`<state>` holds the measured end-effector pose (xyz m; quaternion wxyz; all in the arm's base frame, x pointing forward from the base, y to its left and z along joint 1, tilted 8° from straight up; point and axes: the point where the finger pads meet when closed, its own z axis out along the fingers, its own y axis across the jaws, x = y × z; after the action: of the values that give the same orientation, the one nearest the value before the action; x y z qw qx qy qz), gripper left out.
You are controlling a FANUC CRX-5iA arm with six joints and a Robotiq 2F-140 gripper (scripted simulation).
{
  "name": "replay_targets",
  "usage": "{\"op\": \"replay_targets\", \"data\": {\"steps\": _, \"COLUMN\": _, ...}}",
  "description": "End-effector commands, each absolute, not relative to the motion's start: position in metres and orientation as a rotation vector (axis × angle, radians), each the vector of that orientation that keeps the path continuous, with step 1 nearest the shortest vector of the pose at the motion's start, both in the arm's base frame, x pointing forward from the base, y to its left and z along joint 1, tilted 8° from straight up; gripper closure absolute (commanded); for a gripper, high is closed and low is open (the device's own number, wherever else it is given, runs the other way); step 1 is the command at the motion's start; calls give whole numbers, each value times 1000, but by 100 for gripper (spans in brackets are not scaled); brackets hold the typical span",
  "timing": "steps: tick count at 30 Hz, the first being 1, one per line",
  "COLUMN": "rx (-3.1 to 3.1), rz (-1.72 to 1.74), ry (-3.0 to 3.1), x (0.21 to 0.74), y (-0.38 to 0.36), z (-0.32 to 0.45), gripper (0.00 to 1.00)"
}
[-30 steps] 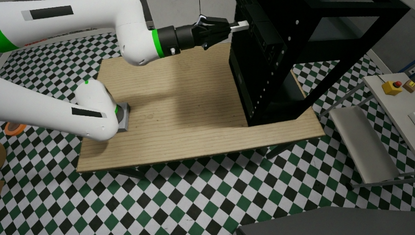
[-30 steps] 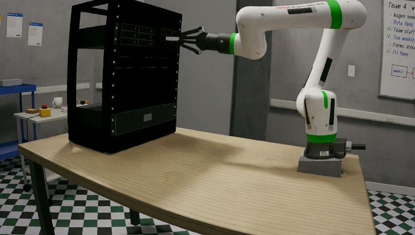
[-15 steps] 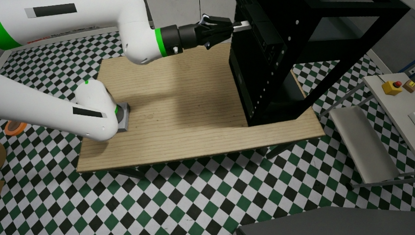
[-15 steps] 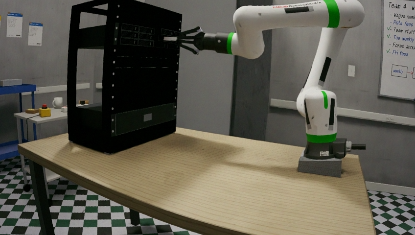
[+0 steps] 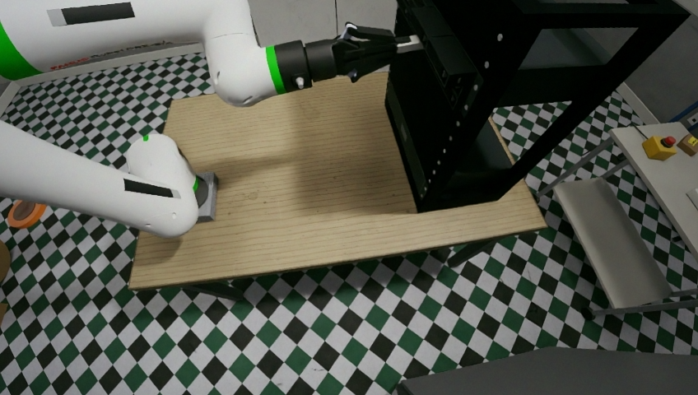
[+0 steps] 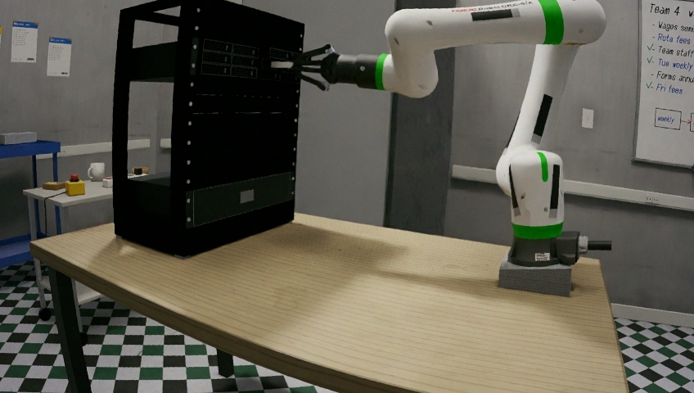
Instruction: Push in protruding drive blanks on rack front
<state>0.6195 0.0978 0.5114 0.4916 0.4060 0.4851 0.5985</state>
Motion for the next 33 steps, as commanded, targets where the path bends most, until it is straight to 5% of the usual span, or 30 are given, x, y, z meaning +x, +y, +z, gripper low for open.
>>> {"op": "replay_targets", "data": {"steps": 1, "rx": 1050, "rz": 1367, "ry": 1182, "x": 619, "y": 98, "z": 513, "gripper": 90}}
{"op": "replay_targets", "data": {"steps": 33, "rx": 1050, "rz": 1367, "ry": 1182, "x": 625, "y": 99, "z": 514, "gripper": 90}}
